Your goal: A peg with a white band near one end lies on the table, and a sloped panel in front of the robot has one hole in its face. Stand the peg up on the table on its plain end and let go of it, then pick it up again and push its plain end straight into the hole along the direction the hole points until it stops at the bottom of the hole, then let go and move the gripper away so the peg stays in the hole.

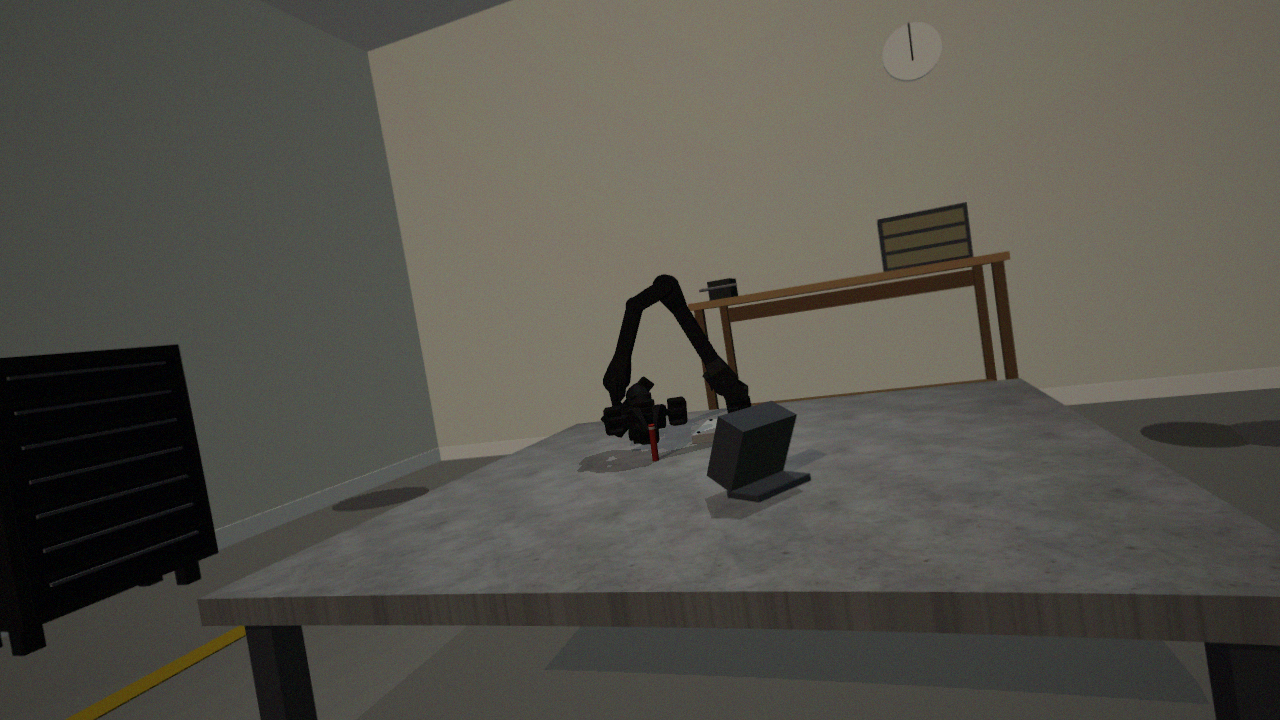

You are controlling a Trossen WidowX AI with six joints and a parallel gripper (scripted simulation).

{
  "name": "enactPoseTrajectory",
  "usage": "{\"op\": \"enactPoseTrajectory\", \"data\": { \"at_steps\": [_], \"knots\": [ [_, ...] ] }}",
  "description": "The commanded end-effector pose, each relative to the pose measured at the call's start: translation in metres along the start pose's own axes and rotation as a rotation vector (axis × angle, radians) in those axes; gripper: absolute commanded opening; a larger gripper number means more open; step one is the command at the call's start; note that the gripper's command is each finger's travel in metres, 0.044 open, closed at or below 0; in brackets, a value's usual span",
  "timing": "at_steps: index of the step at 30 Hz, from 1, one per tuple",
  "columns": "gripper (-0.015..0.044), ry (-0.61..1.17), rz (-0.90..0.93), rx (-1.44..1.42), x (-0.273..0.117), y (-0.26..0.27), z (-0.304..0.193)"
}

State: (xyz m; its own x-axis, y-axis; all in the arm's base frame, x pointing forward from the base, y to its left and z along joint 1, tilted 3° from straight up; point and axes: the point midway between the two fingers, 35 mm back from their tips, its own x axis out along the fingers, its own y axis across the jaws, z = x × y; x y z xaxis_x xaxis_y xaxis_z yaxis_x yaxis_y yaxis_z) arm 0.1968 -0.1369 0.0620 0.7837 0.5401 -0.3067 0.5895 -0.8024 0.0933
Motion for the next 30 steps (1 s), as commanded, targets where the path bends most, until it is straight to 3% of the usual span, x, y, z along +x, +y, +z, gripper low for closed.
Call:
{"op": "enactPoseTrajectory", "data": {
  "at_steps": [1, 30],
  "knots": [
    [0.0049, 0.000, 0.000, 0.000, -0.0005, 0.0000, 0.0026],
    [0.0049, 0.013, 0.019, 0.010, -0.0035, 0.0023, 0.0044]
  ]
}}
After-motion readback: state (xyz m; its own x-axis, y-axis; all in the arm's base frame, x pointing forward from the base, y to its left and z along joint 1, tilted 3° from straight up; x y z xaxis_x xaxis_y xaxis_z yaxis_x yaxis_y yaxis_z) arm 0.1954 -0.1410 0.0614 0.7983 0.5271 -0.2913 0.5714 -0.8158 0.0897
